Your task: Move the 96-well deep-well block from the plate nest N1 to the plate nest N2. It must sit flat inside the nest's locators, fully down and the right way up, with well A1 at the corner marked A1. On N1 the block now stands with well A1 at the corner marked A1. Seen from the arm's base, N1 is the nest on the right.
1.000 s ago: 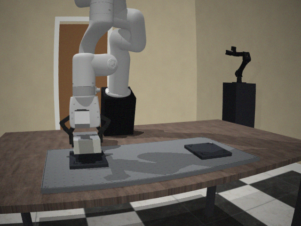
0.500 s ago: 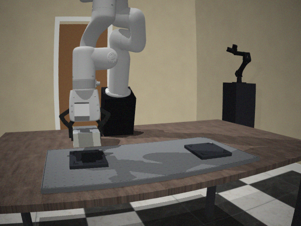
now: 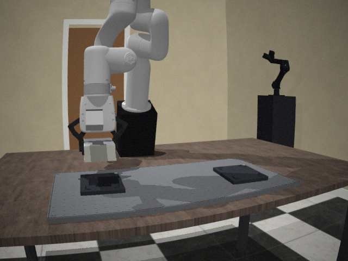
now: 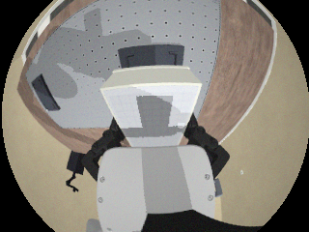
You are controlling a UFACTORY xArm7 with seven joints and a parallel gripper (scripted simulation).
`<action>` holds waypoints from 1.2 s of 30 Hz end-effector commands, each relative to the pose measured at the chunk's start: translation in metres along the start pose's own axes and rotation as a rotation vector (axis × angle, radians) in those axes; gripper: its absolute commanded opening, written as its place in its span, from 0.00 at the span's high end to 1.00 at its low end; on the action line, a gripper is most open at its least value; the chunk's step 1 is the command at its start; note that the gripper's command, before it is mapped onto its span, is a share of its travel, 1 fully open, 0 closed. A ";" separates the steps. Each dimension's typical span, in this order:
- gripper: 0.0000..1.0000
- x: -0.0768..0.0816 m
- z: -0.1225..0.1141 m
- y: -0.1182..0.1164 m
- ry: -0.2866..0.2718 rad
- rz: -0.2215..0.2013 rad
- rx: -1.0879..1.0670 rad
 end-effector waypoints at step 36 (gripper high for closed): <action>1.00 0.015 0.016 -0.043 0.003 -0.001 -0.070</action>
Point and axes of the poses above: the point where the finger pads meet when closed, its own x axis back along the fingers, its own y axis across the jaws, z = x × y, the point moved 7 cm from there along x, back along the fingers, and after that the axes turned 15 degrees about x, right-handed, at the moved point
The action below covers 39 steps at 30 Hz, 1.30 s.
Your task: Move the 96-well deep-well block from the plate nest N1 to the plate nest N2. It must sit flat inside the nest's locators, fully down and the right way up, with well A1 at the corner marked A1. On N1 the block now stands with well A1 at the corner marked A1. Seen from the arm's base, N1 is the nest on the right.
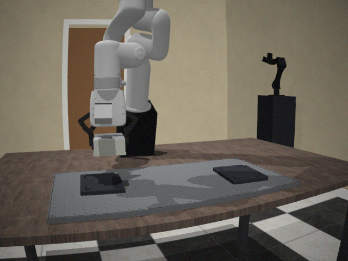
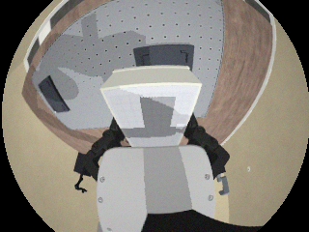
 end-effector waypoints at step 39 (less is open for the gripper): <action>1.00 0.001 0.037 -0.122 -0.002 -0.005 -0.004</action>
Point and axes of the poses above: the point where the finger pads meet when closed, its own x axis back along the fingers, its own y axis across the jaws, z = x × y, the point moved 7 cm from there along x, back along the fingers, and after that the axes turned 15 degrees about x, right-handed, at the moved point
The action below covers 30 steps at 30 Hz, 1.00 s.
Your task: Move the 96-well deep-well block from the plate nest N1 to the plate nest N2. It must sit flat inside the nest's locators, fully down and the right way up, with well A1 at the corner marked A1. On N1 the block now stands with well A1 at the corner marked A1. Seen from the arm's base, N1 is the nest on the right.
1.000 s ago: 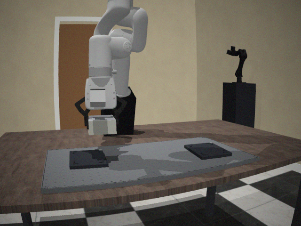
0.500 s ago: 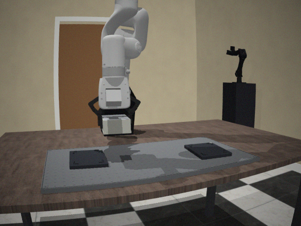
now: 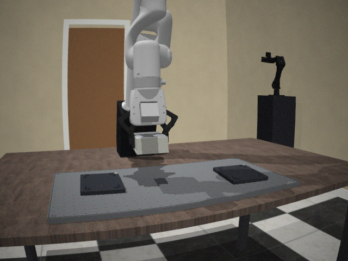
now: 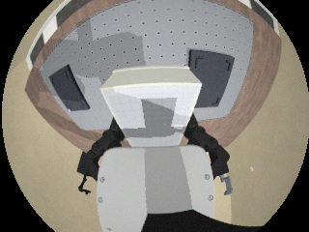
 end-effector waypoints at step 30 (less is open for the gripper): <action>1.00 -0.001 0.031 -0.100 -0.013 -0.015 -0.002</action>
Point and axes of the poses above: the point where the finger pads meet when closed, its own x axis back along the fingers, its own y axis across the jaws, z = x × y, the point moved 7 cm from there along x, back along the fingers, and after that the axes turned 15 degrees about x, right-handed, at the moved point
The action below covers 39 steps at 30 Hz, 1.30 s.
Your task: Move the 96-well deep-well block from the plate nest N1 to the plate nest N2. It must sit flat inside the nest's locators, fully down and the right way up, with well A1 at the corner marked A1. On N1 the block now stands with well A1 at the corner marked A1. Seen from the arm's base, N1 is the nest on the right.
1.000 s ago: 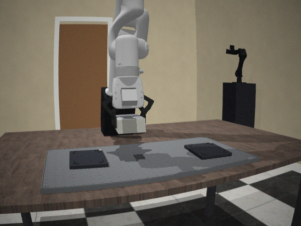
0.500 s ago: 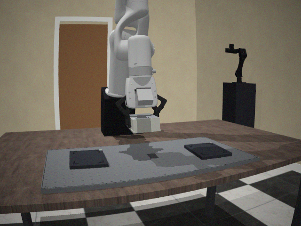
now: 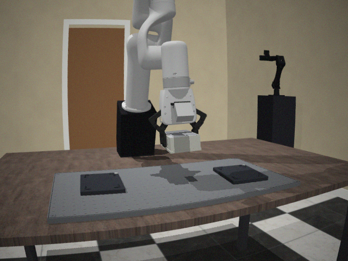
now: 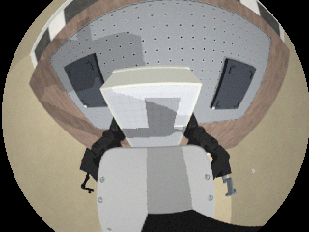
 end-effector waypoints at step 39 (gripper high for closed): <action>1.00 -0.007 0.039 -0.127 -0.014 -0.054 -0.003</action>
Point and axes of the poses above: the point where the finger pads meet when closed, its own x axis back along the fingers, its own y axis across the jaws, z = x × y, the point moved 7 cm from there along x, back along the fingers, and after that the axes turned 15 degrees about x, right-handed, at the moved point
